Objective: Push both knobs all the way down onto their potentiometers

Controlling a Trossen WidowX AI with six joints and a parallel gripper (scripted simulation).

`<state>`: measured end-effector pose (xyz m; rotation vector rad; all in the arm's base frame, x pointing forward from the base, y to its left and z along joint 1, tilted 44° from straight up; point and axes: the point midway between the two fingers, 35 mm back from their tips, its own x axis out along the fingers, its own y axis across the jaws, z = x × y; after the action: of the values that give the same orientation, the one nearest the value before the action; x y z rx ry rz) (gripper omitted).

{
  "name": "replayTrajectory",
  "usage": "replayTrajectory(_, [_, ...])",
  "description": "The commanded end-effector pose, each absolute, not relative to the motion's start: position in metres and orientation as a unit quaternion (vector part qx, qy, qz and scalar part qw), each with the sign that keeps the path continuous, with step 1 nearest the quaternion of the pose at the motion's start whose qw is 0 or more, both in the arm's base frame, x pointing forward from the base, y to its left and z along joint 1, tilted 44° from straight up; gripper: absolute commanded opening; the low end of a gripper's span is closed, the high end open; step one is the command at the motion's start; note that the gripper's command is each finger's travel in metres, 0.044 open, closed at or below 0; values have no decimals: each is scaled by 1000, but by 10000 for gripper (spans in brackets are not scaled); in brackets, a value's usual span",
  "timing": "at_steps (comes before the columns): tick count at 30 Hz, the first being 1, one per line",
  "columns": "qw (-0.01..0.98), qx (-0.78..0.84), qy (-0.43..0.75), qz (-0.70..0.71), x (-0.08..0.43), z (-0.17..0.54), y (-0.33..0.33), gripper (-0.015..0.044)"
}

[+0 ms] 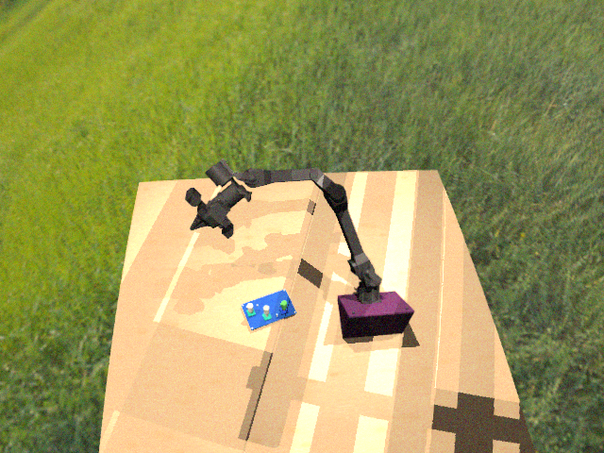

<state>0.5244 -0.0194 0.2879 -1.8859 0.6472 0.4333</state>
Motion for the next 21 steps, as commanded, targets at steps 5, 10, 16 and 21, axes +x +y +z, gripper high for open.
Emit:
replayTrajectory(5, [586, -702, 350, 202, 504, 234, 2, 0])
replayTrajectory(10, [616, -646, 404, 202, 486, 203, 14, 0])
replayTrajectory(16, [640, -577, 473, 187, 459, 169, 27, 0])
replayTrajectory(21, [650, -521, 530, 160, 434, 142, 36, 0])
